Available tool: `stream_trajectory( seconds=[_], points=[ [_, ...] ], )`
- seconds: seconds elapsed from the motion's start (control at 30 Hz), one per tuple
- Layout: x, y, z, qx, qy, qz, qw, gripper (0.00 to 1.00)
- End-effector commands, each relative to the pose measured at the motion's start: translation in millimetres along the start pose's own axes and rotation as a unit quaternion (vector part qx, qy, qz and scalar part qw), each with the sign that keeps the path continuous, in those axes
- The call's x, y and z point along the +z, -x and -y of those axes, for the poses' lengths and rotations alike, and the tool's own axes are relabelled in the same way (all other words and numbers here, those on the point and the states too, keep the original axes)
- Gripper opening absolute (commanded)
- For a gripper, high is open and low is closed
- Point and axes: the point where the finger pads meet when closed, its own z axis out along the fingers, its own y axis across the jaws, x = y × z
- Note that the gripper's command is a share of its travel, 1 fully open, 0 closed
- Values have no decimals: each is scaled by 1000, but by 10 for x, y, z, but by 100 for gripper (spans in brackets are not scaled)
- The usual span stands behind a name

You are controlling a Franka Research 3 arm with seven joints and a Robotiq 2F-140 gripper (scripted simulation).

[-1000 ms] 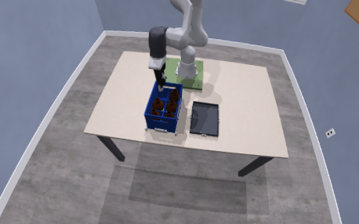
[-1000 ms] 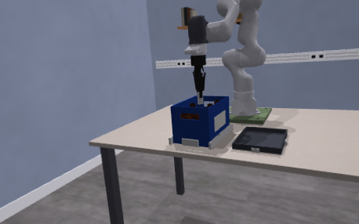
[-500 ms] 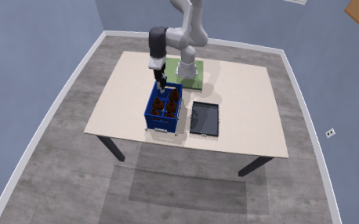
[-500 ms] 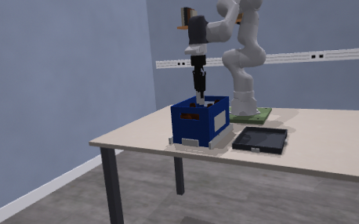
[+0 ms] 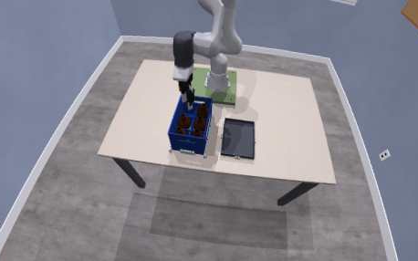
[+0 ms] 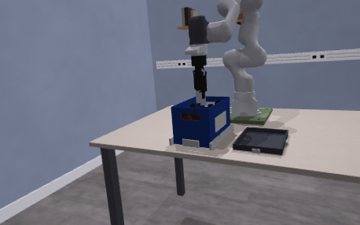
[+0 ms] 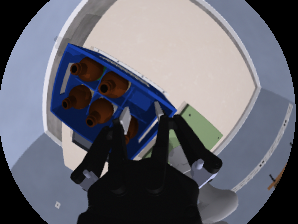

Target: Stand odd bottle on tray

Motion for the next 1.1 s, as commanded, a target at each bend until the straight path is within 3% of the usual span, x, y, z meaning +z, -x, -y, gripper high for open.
stream_trajectory(
  seconds=[0.0,0.67,1.07],
  points=[
    [10,-7,-4,-4,0,-1,1000,44],
    [-6,-7,-4,-4,0,-1,1000,44],
    [-193,-7,-4,-4,0,-1,1000,44]
  ],
)
